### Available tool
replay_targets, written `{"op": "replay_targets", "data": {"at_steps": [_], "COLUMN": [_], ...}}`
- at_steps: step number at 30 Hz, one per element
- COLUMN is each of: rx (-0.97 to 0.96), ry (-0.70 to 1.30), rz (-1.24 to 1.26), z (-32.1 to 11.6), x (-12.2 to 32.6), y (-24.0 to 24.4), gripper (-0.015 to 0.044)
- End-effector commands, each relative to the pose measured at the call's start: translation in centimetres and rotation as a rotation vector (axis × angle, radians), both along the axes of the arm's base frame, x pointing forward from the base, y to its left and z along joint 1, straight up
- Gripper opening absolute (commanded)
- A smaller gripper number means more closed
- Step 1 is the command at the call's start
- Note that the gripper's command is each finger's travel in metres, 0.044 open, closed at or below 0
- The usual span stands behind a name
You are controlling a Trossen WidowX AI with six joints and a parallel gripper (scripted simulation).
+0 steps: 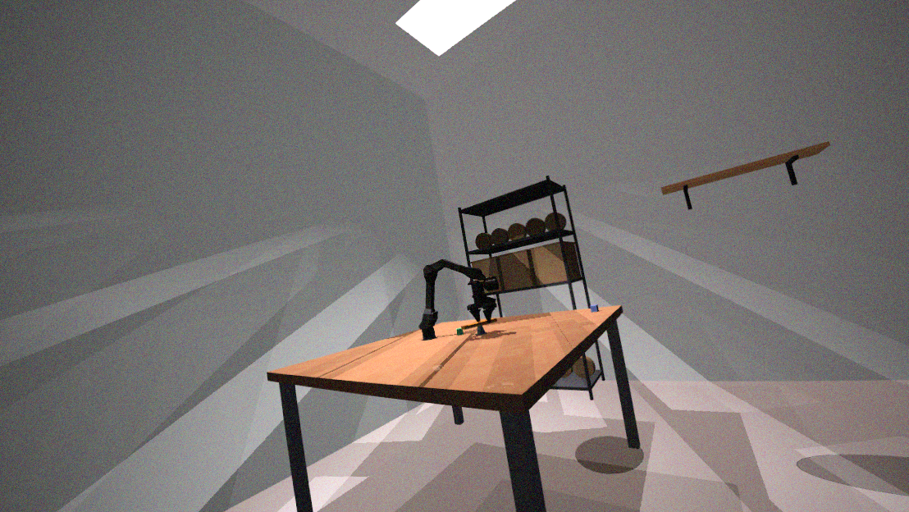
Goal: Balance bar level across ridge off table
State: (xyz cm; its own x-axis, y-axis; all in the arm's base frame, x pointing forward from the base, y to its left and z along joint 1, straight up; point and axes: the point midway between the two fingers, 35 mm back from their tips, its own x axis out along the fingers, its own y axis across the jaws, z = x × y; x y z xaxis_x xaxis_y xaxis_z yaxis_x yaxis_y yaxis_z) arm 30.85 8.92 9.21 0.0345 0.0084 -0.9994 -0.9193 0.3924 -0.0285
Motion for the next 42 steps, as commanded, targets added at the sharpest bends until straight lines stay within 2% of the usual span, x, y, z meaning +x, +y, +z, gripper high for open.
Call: {"op": "replay_targets", "data": {"at_steps": [1, 9, 42], "rx": [0.0, 0.0, 0.0], "ry": [0.0, 0.0, 0.0], "rz": [0.0, 0.0, 0.0], "z": [0.8, 9.8, 10.0], "x": [0.1, -0.3, -0.3], "y": [0.0, -0.1, -0.1], "gripper": [0.044, 0.044, 0.044]}}
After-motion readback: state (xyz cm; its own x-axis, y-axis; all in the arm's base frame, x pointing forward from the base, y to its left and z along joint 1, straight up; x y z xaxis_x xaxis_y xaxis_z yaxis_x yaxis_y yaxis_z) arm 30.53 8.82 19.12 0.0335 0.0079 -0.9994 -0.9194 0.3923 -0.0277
